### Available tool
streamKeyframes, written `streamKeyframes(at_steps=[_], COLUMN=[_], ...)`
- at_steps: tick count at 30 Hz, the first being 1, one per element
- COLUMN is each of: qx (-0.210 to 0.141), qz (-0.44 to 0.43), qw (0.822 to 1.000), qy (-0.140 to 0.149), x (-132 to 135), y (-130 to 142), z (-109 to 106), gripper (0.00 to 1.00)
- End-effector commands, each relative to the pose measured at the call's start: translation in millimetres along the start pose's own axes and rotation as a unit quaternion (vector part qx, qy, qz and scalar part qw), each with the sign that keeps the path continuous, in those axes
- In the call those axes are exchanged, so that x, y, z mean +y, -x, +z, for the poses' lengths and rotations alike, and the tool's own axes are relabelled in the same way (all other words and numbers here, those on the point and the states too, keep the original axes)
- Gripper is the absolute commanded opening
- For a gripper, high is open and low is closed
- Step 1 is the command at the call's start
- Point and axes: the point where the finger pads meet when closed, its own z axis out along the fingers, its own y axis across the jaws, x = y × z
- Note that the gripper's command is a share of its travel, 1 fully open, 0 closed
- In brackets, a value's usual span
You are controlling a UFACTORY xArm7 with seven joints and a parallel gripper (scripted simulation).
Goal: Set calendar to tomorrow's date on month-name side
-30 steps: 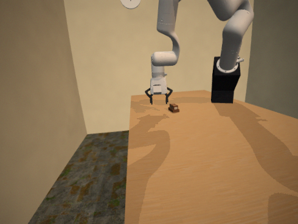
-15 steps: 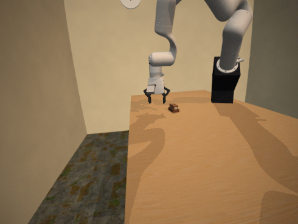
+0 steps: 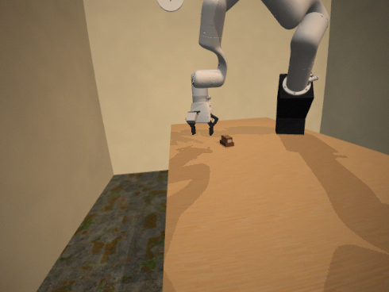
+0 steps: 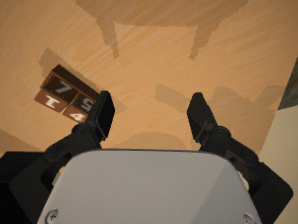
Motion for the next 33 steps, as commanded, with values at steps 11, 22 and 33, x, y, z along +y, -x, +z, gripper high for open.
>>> streamKeyframes(at_steps=[11,22,33], qx=[-0.001,-0.001,-0.001], qz=[0.001,0.001,0.001], qw=[1.0,1.0,1.0], qy=[0.002,0.002,0.002], x=[2,2,2], y=[1,1,1], z=[32,33,33], gripper=[1.0,1.0,1.0])
